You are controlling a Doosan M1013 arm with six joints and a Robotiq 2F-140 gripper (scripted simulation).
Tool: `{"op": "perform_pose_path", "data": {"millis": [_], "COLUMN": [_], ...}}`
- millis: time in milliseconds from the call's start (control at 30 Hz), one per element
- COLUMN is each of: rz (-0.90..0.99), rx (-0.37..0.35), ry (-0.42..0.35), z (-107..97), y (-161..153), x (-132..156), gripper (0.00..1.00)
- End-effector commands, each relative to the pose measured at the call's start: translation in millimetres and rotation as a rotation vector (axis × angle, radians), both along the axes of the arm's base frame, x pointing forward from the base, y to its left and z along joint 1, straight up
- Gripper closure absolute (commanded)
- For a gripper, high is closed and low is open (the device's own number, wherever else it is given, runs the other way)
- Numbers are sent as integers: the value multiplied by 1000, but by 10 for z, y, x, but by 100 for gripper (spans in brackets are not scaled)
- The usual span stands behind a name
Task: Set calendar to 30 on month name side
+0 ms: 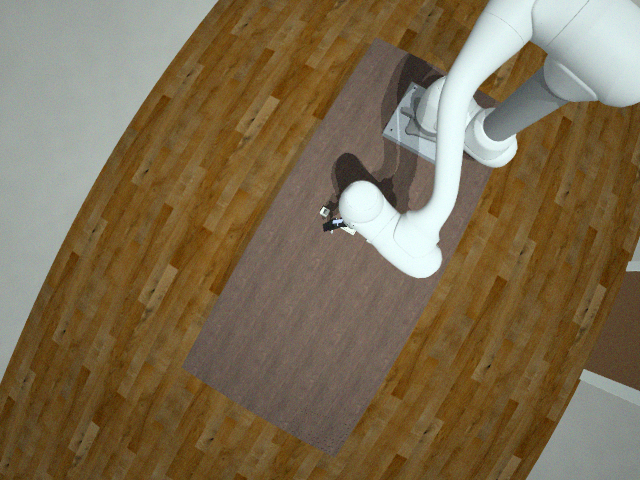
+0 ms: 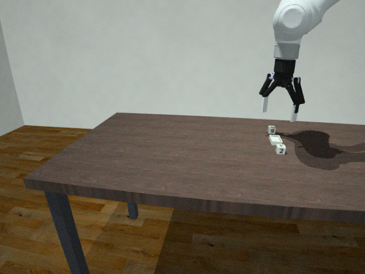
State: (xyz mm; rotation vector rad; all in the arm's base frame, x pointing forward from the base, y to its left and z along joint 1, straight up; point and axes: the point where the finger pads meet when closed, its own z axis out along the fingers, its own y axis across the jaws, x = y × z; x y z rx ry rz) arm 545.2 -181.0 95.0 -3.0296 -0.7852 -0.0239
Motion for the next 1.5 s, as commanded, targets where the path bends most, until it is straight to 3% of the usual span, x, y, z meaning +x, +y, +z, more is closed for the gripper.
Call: {"op": "perform_pose_path", "data": {"millis": [0,100,167,467,733,767,1467], "rz": [-173,-210,-347,-648,-708,-708,-708], "rx": [-15,-14,-13,-10,-10,-10,-10], "ry": [9,10,11,13,13,13,13], "z": [-10,-12,-21,-41,-45,-45,-45], "y": [219,269,454,856,937,937,937], "x": [40,47,68,93,94,94,94], "gripper": [0,0,0,0,0,65,65]}}
